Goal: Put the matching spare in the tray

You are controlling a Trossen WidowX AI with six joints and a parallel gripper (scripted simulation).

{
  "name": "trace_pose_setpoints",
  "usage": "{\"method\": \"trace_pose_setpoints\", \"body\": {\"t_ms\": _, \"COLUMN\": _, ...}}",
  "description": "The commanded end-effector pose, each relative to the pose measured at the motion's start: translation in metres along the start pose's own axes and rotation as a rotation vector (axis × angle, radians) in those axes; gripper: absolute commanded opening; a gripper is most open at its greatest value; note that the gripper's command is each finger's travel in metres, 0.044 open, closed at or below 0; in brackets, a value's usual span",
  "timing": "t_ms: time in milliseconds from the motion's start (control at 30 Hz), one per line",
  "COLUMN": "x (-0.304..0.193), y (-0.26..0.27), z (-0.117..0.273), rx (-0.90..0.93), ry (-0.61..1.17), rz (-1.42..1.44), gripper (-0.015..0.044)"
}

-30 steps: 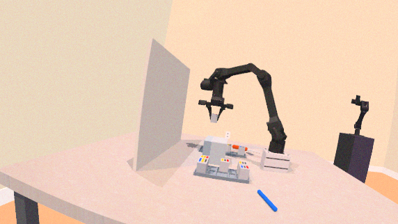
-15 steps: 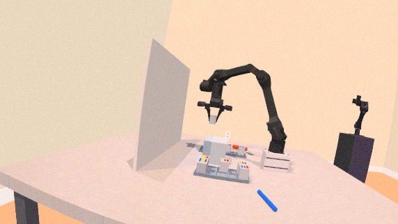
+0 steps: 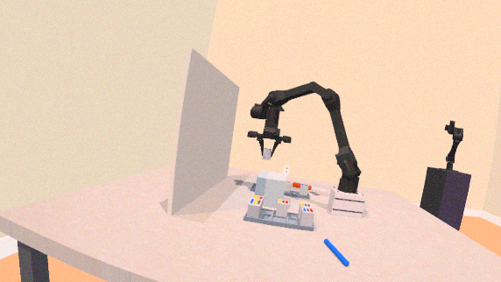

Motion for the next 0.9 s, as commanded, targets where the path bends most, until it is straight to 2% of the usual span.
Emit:
{"method": "trace_pose_setpoints", "body": {"t_ms": 0, "x": 0.001, "y": 0.001, "z": -0.007, "rx": 0.007, "ry": -0.007, "rz": 0.003, "gripper": 0.0000}}
{"method": "trace_pose_setpoints", "body": {"t_ms": 867, "x": 0.000, "y": -0.002, "z": -0.033, "rx": 0.007, "ry": -0.007, "rz": 0.003, "gripper": 0.0000}}
Point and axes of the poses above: the point midway between the two fingers, 35 mm back from their tips, its own z axis back along the fingers, its own y axis across the jaws, x = y × z, the point moved 2 cm from there along z, back along the fingers, and after that the axes turned 10 degrees about -z, right-handed, at the moved point
